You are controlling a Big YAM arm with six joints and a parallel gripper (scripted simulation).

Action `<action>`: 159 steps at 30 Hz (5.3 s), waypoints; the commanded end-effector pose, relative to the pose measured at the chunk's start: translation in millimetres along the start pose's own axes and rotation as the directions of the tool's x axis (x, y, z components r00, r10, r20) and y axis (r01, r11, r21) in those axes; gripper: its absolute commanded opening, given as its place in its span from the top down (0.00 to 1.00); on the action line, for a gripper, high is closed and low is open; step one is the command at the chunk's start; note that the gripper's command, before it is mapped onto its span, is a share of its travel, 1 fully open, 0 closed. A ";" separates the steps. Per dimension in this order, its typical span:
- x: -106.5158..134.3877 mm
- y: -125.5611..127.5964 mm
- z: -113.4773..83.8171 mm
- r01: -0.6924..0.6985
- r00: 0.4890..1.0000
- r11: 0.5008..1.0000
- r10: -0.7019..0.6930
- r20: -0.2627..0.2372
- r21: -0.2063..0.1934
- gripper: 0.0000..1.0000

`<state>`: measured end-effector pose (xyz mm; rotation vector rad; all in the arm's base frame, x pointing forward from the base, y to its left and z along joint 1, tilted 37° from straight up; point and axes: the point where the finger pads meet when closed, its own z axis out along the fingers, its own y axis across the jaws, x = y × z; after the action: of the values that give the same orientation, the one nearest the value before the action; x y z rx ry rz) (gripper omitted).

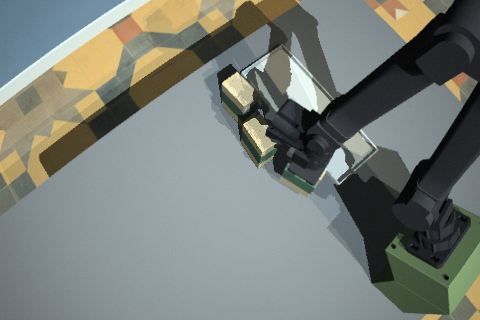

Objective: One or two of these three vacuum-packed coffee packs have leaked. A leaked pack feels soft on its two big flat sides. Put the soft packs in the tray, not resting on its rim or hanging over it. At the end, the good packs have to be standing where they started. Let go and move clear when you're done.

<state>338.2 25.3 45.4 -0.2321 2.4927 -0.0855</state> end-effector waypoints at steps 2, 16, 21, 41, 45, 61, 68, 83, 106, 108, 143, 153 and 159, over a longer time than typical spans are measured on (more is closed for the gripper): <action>-2.4 -10.4 -4.7 0.002 1.000 1.000 -0.002 0.027 0.009 0.76; 19.7 -69.6 0.2 0.003 1.000 1.000 -0.003 0.008 0.007 0.76; 23.3 -105.8 -1.1 0.005 1.000 1.000 -0.005 0.019 0.013 0.76; 41.7 -158.9 -6.1 0.007 1.000 1.000 -0.007 0.021 0.018 0.76; 42.7 -158.6 -6.0 0.006 1.000 1.000 -0.007 0.019 0.019 0.76; 41.4 -155.6 4.8 0.000 1.000 1.000 0.000 0.018 0.011 0.76; 39.8 -152.6 17.2 0.004 1.000 1.000 -0.004 0.018 0.006 0.76; 42.9 -150.1 46.1 0.002 1.000 1.000 -0.002 0.014 0.002 0.76; 41.8 -149.0 46.1 0.005 1.000 1.000 -0.005 0.019 0.004 0.76; 41.8 -149.0 46.1 0.005 1.000 1.000 -0.005 0.019 0.004 0.76; 41.8 -149.0 46.1 0.005 1.000 1.000 -0.005 0.019 0.004 0.22; 41.8 -149.0 46.1 0.005 1.000 1.000 -0.005 0.019 0.004 0.22; 41.8 -149.0 46.1 0.005 1.000 1.000 -0.005 0.019 0.004 0.22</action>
<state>349.6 -132.6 -4.0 -0.2310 2.4876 -0.0870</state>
